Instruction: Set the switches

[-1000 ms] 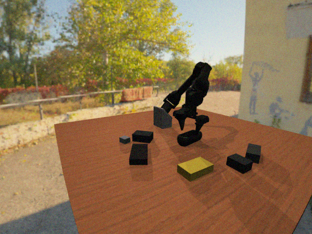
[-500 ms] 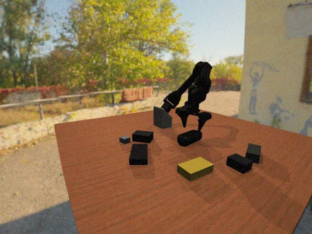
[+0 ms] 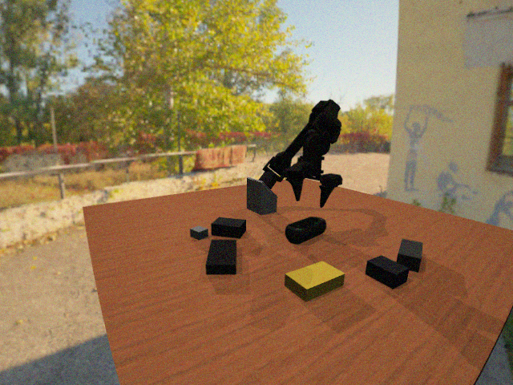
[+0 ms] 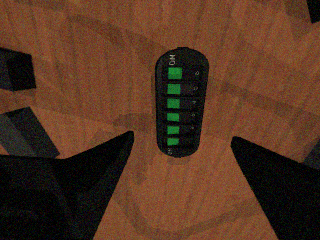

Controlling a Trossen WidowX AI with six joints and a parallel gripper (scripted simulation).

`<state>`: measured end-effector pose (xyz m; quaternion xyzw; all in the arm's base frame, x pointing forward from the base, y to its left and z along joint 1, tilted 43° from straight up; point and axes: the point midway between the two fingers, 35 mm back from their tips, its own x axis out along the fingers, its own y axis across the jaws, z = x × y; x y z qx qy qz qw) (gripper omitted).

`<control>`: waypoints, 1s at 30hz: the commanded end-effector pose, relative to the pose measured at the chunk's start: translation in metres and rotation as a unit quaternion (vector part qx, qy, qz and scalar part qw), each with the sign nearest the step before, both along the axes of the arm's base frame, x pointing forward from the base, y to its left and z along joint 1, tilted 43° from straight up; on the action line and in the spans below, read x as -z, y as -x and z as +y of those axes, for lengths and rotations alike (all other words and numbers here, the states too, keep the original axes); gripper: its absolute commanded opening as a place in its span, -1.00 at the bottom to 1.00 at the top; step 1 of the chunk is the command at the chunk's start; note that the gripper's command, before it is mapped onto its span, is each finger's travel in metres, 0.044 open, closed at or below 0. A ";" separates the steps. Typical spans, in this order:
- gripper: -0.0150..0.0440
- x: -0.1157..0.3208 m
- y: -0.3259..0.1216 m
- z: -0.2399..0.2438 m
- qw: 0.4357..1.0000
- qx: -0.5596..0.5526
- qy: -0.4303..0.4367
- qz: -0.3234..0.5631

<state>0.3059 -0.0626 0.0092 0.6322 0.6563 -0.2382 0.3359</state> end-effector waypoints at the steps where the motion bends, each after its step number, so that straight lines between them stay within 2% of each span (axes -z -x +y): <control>1: 1.00 -0.008 0.000 -0.005 1.000 -0.005 0.002 -0.002; 2: 1.00 -0.008 0.000 -0.005 1.000 -0.005 0.002 -0.002; 19: -0.49 -0.008 0.000 -0.005 1.000 -0.005 0.002 -0.002; 29: -0.49 -0.008 0.000 -0.005 1.000 -0.005 0.002 -0.002; 30: -0.40 -0.008 0.000 -0.005 1.000 -0.002 0.001 -0.002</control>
